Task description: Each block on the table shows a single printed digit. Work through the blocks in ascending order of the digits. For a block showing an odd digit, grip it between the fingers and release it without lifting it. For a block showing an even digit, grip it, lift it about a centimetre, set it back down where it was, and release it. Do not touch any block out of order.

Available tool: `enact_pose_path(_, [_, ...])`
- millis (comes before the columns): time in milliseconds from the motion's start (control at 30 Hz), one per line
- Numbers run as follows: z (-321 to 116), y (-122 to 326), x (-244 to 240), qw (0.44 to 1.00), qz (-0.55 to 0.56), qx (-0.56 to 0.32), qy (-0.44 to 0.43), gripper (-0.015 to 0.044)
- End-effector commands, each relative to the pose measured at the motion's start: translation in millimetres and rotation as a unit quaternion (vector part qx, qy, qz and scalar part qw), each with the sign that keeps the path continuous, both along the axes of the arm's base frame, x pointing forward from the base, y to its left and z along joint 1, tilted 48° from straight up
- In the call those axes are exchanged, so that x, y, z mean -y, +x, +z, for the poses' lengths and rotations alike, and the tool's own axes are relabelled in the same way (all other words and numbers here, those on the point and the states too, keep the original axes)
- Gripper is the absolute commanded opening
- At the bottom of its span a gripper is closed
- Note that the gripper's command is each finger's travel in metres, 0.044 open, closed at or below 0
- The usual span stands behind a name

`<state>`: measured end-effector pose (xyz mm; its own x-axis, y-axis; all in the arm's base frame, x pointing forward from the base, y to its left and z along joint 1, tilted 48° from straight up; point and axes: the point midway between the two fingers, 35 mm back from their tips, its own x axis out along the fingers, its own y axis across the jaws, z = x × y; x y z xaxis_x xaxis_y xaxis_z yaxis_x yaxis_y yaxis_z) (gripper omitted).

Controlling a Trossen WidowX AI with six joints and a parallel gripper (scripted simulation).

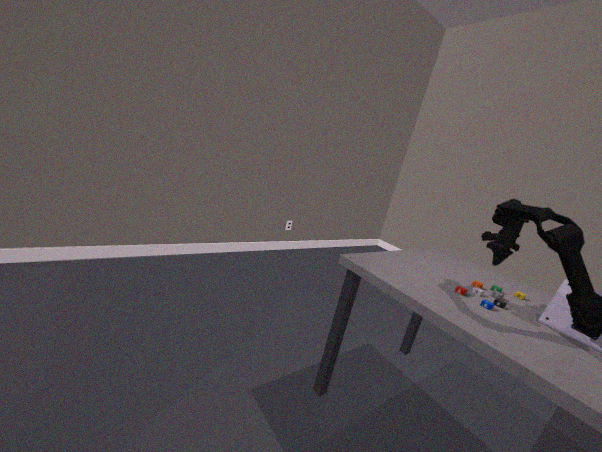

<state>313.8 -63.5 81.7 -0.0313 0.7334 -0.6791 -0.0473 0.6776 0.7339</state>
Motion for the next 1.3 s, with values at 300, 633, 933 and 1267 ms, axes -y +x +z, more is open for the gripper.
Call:
enact_pose_path(300, [25,-6,-39,1.000,0.000,-0.005,0.005,0.0172])
enact_pose_path(633, [-23,-9,-93,1.000,0.000,-0.004,0.007,0.0400])
enact_pose_path(933, [-30,-9,-101,1.000,0.000,-0.004,0.007,0.0400])
enact_pose_path(1267, [-40,-10,-113,1.000,0.000,-0.004,0.007,0.0400])
